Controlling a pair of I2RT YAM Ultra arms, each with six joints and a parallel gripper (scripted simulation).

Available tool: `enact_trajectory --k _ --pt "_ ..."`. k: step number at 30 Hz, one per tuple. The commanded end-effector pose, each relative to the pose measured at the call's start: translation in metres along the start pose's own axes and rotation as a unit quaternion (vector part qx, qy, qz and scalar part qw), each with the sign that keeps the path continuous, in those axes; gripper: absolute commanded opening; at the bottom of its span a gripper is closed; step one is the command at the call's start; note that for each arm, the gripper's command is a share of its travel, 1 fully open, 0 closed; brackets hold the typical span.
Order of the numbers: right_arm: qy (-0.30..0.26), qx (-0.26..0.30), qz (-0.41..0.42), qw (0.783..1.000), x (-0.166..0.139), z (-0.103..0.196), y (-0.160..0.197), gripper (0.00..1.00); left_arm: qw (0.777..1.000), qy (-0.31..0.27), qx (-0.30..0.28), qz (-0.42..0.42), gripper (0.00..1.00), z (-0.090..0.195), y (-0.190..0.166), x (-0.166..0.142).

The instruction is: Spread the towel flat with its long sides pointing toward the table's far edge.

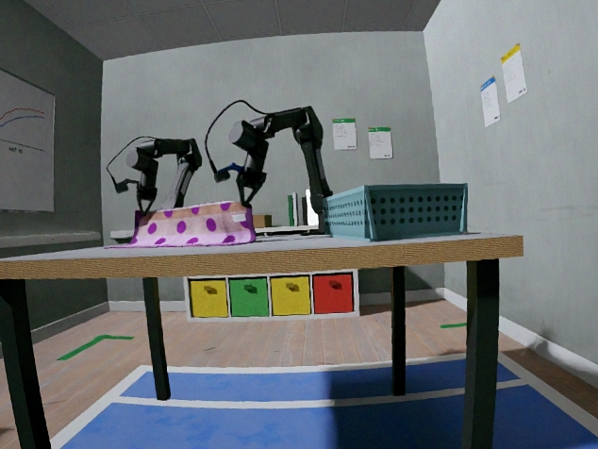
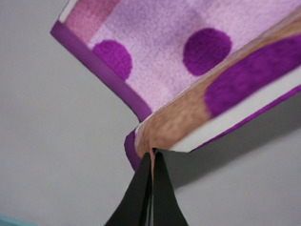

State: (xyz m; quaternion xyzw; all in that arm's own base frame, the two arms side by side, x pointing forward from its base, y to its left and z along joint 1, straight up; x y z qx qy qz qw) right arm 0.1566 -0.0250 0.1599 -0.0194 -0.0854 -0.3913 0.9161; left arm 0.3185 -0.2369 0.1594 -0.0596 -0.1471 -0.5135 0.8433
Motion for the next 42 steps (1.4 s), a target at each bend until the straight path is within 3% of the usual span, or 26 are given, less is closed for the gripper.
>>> enact_trajectory --k 1,5,6,11,12,14,18,22,28,30,34,35,39,40,42 --pt "0.011 0.007 0.044 0.999 -0.013 0.025 0.000 0.00 1.000 -0.013 0.001 0.028 0.00 0.009 0.018 0.017" --pt "0.006 0.000 0.042 0.999 -0.012 0.025 -0.002 0.00 1.000 -0.013 -0.002 0.021 0.00 0.009 0.013 0.020" --pt "0.020 0.007 0.072 0.997 -0.021 0.033 0.001 0.00 0.999 -0.020 0.006 0.043 0.00 0.012 0.030 0.027" --pt "0.030 0.007 0.102 0.994 -0.029 0.042 0.003 0.00 0.998 -0.026 0.013 0.057 0.00 0.015 0.042 0.038" --pt "0.046 0.003 0.140 0.989 -0.038 0.048 0.006 0.00 0.997 -0.032 0.020 0.071 0.00 0.018 0.053 0.048" --pt "0.045 0.000 0.137 0.990 -0.037 0.048 0.006 0.00 0.997 -0.032 0.020 0.071 0.00 0.018 0.053 0.048" --pt "0.033 0.016 0.213 0.976 -0.054 0.066 0.011 0.00 0.993 -0.044 0.035 0.100 0.00 0.023 0.074 0.070" --pt "0.040 0.008 0.218 0.975 -0.054 0.064 0.013 0.00 0.994 -0.044 0.034 0.097 0.00 0.023 0.071 0.071" --pt "0.036 0.022 0.316 0.948 -0.073 0.079 0.023 0.00 0.989 -0.058 0.045 0.126 0.00 0.029 0.091 0.092" --pt "0.031 0.033 0.374 0.926 -0.083 0.088 0.027 0.00 0.986 -0.072 0.051 0.139 0.00 0.031 0.099 0.102" --pt "0.033 0.041 0.419 0.907 -0.094 0.091 0.027 0.00 0.982 -0.095 0.059 0.149 0.00 0.033 0.105 0.112" --pt "0.030 0.049 0.455 0.889 -0.103 0.099 0.032 0.00 0.978 -0.115 0.066 0.159 0.00 0.035 0.111 0.122" --pt "0.028 0.053 0.468 0.882 -0.103 0.099 0.032 0.00 0.978 -0.115 0.066 0.159 0.00 0.035 0.111 0.122" --pt "0.021 0.064 0.503 0.862 -0.111 0.106 0.038 0.00 0.972 -0.148 0.078 0.167 0.00 0.039 0.118 0.136" --pt "0.019 0.068 0.515 0.854 -0.111 0.106 0.037 0.00 0.972 -0.148 0.078 0.167 0.00 0.039 0.118 0.136"
Point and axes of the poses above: on each arm, the point where the finger pads meet when closed, its own z axis back along the fingers, its own y axis across the jaws, x = y × z, the point moved 5 cm from there along z, back along the fingers, and after that the axes turned 3 degrees about z, right-handed, at the moved point
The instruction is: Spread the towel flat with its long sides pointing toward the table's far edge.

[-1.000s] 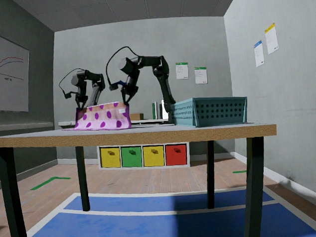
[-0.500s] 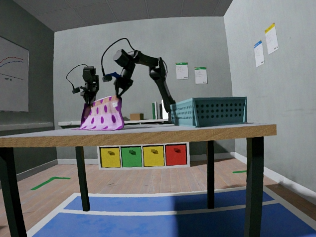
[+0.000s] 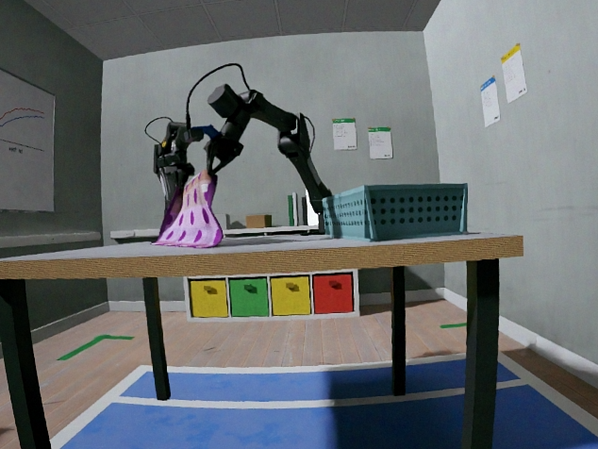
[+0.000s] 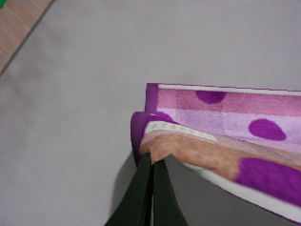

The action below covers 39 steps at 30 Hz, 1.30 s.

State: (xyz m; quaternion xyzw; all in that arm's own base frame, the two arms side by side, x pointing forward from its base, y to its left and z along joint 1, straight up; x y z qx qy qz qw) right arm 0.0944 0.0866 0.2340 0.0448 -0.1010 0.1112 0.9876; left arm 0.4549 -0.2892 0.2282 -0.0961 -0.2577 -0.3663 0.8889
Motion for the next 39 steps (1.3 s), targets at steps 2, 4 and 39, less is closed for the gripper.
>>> enact_trajectory --k 2,4,39 --pt "0.016 -0.016 0.093 0.995 0.007 0.021 0.020 0.00 0.997 -0.062 0.029 0.029 0.00 0.006 0.015 0.029" --pt "0.006 -0.005 0.132 0.991 0.008 0.026 0.031 0.00 0.995 -0.092 0.031 0.035 0.00 0.013 0.010 0.035" --pt "-0.159 0.135 0.411 0.887 0.021 0.048 0.092 0.00 0.950 -0.292 0.059 0.091 0.00 0.000 0.008 0.100"
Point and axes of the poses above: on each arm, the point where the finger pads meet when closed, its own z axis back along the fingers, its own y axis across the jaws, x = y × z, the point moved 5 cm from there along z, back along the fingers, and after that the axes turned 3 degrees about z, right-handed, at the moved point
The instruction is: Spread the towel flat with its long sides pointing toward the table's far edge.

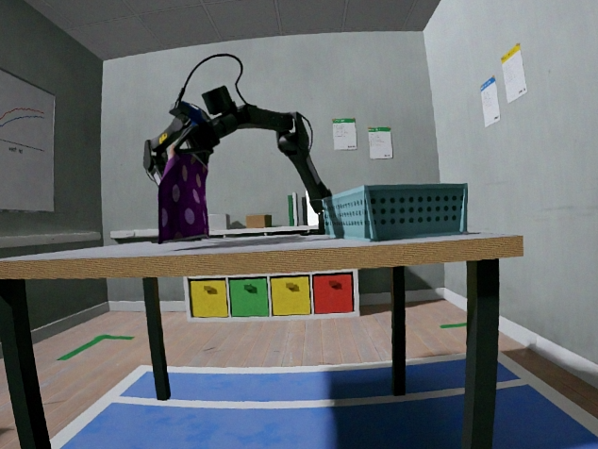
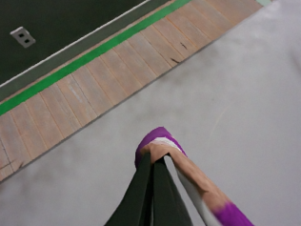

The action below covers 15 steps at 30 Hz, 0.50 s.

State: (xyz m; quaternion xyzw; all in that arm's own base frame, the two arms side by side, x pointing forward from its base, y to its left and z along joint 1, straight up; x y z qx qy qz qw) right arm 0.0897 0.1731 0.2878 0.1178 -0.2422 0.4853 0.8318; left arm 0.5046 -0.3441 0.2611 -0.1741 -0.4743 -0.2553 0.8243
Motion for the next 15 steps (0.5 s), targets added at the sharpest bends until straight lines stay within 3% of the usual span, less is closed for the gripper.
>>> enact_trajectory --k 1,5,10,15 --pt "-0.027 0.031 0.026 0.999 0.002 0.005 0.006 0.00 0.998 -0.047 0.030 0.013 0.00 -0.001 0.013 0.024" --pt "-0.065 0.039 0.045 0.996 0.015 0.014 0.007 0.00 0.998 -0.057 0.030 0.017 0.00 -0.004 0.009 0.028" --pt "-0.035 0.043 0.054 0.997 0.014 0.005 0.009 0.00 0.998 -0.060 0.029 0.018 0.00 -0.005 0.007 0.029" --pt "-0.048 0.044 0.057 0.996 0.013 0.011 0.009 0.00 0.997 -0.061 0.032 0.019 0.00 -0.005 0.010 0.030"
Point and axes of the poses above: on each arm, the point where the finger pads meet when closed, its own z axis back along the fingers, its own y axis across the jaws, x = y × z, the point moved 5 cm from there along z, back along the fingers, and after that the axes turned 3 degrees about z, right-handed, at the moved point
